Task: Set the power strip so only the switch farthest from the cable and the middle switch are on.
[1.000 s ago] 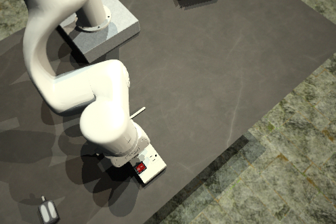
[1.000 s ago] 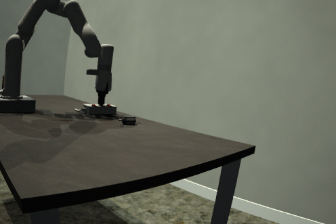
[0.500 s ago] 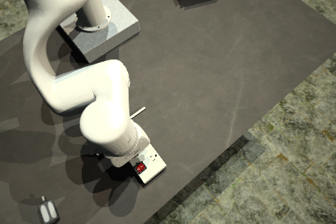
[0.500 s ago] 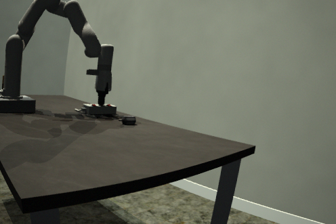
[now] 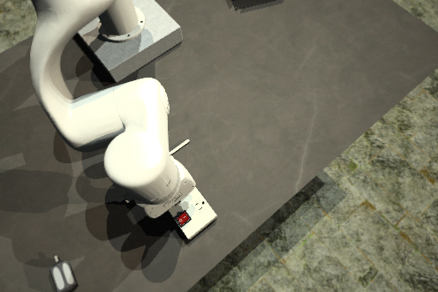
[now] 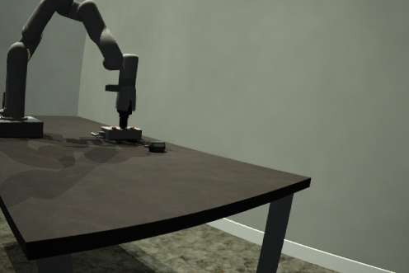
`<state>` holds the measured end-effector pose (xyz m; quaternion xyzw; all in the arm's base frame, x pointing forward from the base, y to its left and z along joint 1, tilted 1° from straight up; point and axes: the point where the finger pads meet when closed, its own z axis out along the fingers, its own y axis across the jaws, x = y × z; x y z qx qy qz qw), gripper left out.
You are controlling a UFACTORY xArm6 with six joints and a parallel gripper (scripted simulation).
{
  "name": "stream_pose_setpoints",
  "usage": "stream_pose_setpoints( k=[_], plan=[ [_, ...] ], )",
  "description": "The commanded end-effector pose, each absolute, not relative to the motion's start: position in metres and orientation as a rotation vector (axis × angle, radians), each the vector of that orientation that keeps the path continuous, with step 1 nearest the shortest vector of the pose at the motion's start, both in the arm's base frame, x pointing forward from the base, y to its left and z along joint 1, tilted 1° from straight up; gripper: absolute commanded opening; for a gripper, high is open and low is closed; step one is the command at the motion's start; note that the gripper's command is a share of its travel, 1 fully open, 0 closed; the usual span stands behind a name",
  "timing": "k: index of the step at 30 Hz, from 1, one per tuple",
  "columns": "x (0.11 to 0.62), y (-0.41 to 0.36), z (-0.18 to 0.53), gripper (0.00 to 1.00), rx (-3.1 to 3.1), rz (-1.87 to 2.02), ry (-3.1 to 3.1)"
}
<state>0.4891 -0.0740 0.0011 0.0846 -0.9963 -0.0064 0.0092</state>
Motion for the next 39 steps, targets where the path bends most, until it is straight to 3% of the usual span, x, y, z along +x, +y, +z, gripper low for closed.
stream_pose_setpoints(
  k=[1, 39],
  plan=[
    [0.49, -0.074, 0.002, 0.0, 0.265, -0.019, -3.115],
    [0.491, -0.074, 0.022, 0.0, 0.265, -0.019, -3.115]
  ],
)
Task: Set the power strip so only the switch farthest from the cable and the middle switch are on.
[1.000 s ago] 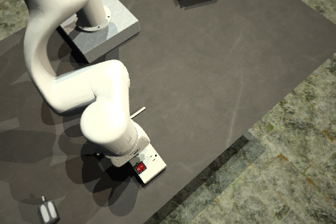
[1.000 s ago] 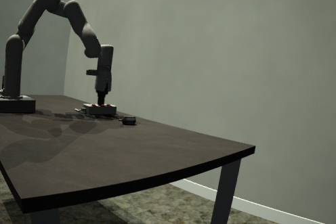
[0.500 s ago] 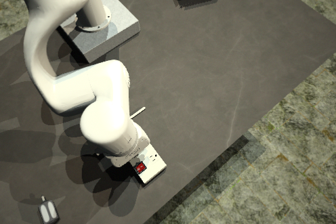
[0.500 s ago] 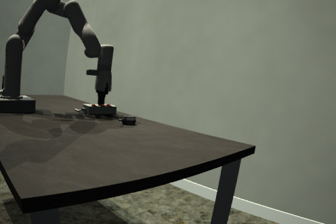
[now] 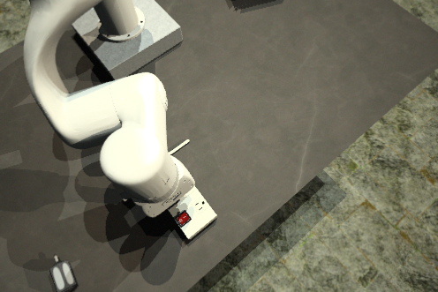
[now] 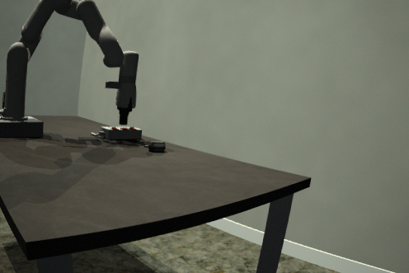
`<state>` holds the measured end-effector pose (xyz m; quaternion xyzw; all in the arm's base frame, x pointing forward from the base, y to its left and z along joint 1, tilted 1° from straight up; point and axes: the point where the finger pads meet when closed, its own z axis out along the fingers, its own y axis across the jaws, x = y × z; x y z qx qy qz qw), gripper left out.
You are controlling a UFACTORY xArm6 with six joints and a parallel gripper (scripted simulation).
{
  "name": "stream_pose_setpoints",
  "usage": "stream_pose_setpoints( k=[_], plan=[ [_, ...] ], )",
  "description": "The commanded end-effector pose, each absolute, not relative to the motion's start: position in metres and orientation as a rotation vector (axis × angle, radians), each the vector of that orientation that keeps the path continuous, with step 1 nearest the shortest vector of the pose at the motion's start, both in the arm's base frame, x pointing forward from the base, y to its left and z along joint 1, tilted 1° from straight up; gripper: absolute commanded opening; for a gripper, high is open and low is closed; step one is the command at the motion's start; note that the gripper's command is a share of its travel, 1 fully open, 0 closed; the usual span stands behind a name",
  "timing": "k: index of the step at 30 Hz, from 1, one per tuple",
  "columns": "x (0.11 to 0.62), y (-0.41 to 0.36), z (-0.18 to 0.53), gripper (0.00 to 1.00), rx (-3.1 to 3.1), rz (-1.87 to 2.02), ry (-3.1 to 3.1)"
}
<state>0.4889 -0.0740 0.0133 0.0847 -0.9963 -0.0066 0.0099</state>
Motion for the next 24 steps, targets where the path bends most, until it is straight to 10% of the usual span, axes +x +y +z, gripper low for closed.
stream_pose_setpoints(
  k=[1, 24],
  plan=[
    [0.491, -0.074, 0.025, 0.0, 0.265, -0.019, -3.115],
    [0.491, -0.074, 0.037, 0.0, 0.265, -0.019, -3.115]
  ],
)
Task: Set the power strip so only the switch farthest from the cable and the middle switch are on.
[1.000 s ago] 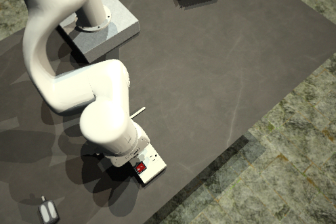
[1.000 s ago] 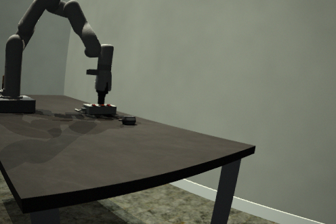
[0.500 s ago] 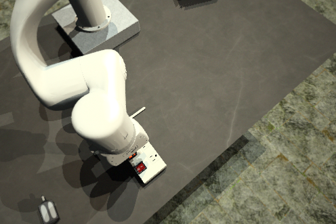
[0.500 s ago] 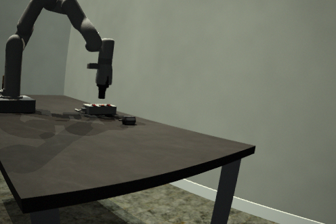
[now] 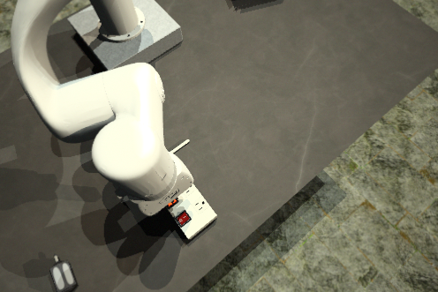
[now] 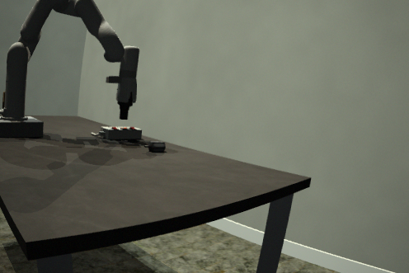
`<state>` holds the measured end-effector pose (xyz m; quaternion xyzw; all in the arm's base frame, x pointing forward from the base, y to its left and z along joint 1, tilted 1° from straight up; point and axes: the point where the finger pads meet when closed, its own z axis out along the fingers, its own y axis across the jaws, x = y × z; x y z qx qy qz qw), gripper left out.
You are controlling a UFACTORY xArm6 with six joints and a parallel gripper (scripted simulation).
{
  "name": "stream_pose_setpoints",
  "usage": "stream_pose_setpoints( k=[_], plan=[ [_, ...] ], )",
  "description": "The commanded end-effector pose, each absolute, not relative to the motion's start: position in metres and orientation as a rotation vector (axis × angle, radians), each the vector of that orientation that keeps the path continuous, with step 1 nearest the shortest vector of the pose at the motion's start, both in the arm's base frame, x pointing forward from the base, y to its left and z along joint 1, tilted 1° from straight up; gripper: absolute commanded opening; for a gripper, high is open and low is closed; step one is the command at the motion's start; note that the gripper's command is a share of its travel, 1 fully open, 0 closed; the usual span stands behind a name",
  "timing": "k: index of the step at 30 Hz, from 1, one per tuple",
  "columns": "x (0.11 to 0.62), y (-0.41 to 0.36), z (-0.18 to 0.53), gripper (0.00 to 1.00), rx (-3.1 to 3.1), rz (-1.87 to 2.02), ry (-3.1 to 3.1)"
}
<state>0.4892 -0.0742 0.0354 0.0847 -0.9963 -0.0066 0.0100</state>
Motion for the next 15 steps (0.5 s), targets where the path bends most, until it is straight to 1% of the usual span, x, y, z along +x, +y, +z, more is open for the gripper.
stream_pose_setpoints(
  k=[1, 8, 12, 15],
  plan=[
    [0.491, -0.074, 0.037, 0.0, 0.265, -0.019, -3.115],
    [0.494, -0.074, 0.038, 0.0, 0.265, -0.019, -3.115],
    [0.526, -0.068, 0.048, 0.0, 0.265, -0.019, -3.115],
    [0.534, -0.067, 0.051, 0.0, 0.265, -0.019, -3.115]
  ],
)
